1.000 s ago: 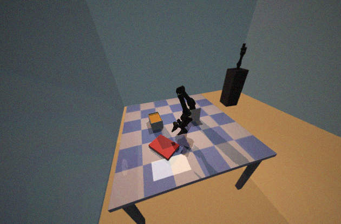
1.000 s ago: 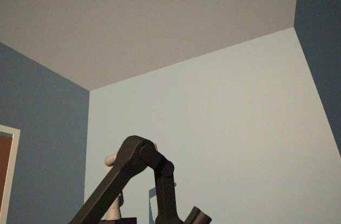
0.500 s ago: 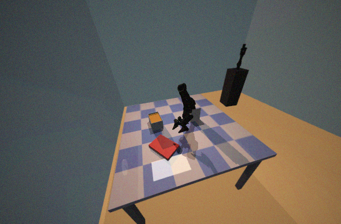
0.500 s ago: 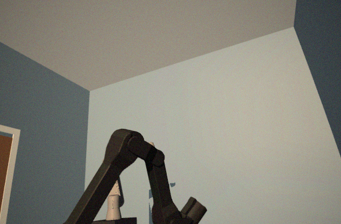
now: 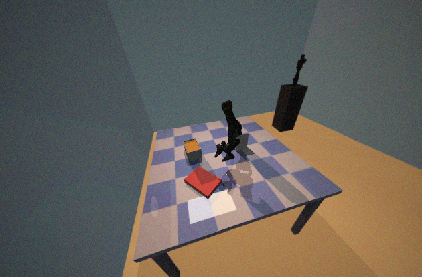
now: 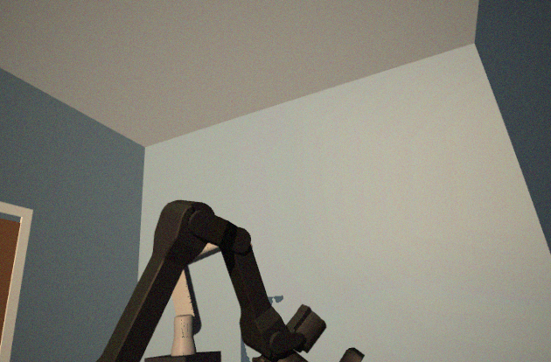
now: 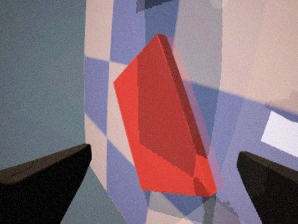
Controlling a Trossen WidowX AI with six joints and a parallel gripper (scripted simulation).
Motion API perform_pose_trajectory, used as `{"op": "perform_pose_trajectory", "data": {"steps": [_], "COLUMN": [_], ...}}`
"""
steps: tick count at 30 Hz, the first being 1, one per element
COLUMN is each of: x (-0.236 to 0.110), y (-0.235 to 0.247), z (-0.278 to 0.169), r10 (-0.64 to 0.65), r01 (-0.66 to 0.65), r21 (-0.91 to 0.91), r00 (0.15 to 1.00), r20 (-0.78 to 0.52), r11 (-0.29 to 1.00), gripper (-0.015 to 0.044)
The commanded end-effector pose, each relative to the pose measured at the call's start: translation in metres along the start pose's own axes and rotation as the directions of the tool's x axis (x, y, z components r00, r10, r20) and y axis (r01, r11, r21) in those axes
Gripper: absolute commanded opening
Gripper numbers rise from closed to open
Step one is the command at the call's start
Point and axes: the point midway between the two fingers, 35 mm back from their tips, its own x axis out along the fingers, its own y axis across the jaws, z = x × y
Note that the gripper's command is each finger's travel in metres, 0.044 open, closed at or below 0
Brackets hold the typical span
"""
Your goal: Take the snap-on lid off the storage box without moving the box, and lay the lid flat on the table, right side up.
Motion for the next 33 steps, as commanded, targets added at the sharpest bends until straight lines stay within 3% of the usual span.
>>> {"op": "perform_pose_trajectory", "data": {"steps": [1, 33], "x": [-0.0092, -0.0076], "y": [0.0099, 0.0048], "z": [-0.0002, -0.0006], "r10": [0.010, 0.010], "r01": [-0.010, -0.010], "r21": [0.017, 0.017], "r00": [1.000, 1.000], "r20": [0.000, 0.000], "r11": [1.000, 1.000], "gripper": [0.0440, 0.0440]}}
